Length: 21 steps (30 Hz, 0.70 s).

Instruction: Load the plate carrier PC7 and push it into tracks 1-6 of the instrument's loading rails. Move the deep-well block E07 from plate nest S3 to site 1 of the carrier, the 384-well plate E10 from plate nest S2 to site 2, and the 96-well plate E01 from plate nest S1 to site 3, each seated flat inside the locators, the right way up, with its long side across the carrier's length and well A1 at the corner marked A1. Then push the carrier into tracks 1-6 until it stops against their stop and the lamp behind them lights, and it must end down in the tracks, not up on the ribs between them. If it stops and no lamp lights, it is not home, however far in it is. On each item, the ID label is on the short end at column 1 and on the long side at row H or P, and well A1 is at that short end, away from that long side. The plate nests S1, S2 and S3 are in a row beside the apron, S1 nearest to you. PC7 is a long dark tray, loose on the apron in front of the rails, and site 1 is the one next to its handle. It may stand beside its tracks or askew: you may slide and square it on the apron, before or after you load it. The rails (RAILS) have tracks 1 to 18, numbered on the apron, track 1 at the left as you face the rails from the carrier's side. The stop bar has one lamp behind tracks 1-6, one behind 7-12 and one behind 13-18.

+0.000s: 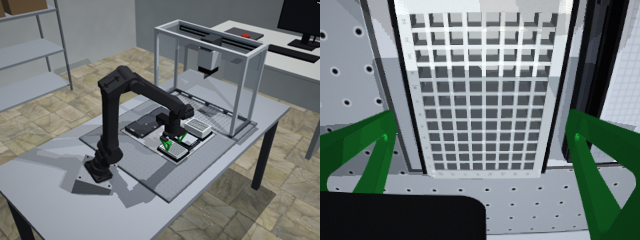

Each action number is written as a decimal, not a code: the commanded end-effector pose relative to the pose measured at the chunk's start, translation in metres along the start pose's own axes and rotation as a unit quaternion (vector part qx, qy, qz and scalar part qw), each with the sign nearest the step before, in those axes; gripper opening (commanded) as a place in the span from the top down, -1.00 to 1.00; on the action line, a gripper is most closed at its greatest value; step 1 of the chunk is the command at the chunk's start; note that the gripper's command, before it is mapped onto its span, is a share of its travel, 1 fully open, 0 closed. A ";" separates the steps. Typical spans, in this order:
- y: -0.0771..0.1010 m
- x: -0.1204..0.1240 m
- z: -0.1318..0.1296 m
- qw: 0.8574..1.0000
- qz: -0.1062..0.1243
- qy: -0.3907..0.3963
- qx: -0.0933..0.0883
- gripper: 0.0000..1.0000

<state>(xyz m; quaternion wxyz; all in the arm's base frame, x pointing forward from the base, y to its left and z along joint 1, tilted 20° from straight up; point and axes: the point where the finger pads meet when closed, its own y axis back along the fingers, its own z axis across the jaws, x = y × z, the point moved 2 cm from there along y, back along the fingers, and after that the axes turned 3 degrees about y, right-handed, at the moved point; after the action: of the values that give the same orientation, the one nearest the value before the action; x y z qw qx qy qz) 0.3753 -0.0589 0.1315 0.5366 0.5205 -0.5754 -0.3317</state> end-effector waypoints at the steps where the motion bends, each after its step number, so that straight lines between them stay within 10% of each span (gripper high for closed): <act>1: 0.011 0.004 -0.014 1.000 0.003 0.001 0.021 -1.00; 21: -0.011 0.004 -0.006 1.000 0.001 0.004 0.007 -1.00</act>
<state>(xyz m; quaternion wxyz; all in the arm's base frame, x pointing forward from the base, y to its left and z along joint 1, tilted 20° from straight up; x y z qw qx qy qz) 0.3789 -0.0603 0.1258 0.5361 0.5217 -0.5759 -0.3298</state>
